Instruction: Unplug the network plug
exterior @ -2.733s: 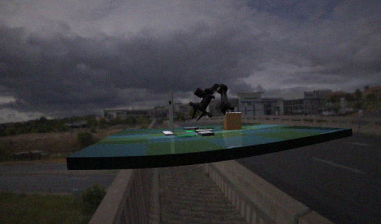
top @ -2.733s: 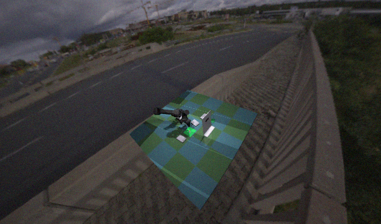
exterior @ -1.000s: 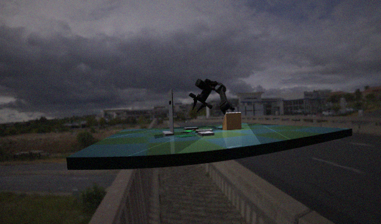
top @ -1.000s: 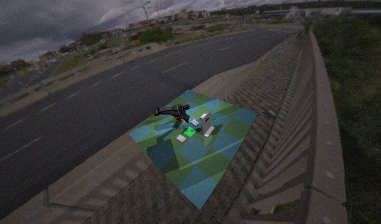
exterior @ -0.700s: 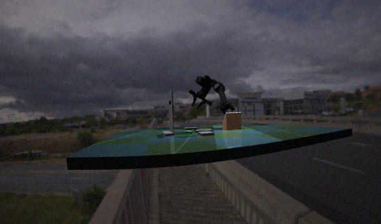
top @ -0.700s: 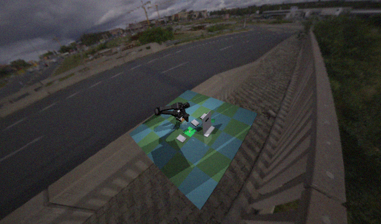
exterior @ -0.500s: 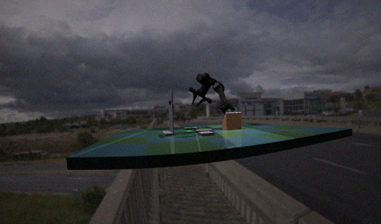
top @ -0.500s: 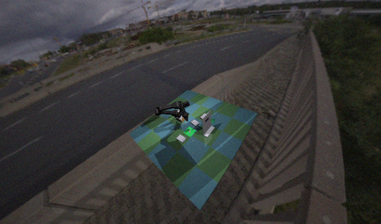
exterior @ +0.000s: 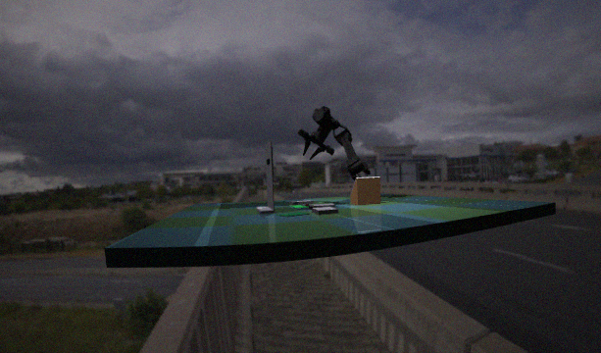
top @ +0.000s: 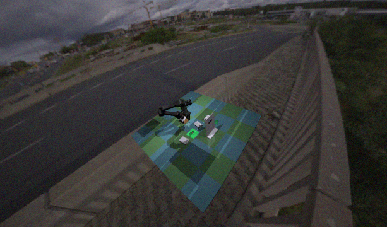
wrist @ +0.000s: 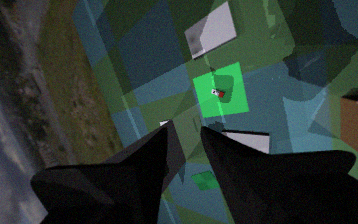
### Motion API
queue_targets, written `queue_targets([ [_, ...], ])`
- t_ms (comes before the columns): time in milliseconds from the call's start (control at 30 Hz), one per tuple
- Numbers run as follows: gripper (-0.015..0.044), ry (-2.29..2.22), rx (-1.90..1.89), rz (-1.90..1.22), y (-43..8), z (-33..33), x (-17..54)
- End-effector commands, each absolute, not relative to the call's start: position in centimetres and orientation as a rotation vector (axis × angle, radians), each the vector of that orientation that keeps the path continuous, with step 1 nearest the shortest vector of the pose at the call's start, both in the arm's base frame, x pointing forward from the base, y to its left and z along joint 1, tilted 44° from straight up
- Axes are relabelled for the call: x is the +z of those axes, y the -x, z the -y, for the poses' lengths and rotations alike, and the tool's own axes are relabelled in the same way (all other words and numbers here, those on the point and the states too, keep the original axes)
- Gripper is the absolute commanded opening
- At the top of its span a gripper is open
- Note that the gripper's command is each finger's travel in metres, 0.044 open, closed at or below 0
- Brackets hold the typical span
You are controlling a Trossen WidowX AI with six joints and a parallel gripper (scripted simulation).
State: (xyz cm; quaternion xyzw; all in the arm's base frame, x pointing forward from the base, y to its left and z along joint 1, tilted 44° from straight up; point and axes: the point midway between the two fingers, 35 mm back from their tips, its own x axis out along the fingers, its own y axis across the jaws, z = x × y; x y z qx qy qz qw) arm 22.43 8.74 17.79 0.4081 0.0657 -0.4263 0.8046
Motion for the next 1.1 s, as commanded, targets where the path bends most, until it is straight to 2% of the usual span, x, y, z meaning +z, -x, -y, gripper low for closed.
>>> queue_targets([
  [0,0.0209,-0.883,-0.916,-0.139,-22.39,-9.00,18.11],
  [300,0.0440,-0.883,-0.916,-0.139,-22.39,-9.00,18.11],
  [1067,0.0440,-0.883,-0.916,-0.139,-22.39,-9.00,18.11],
])
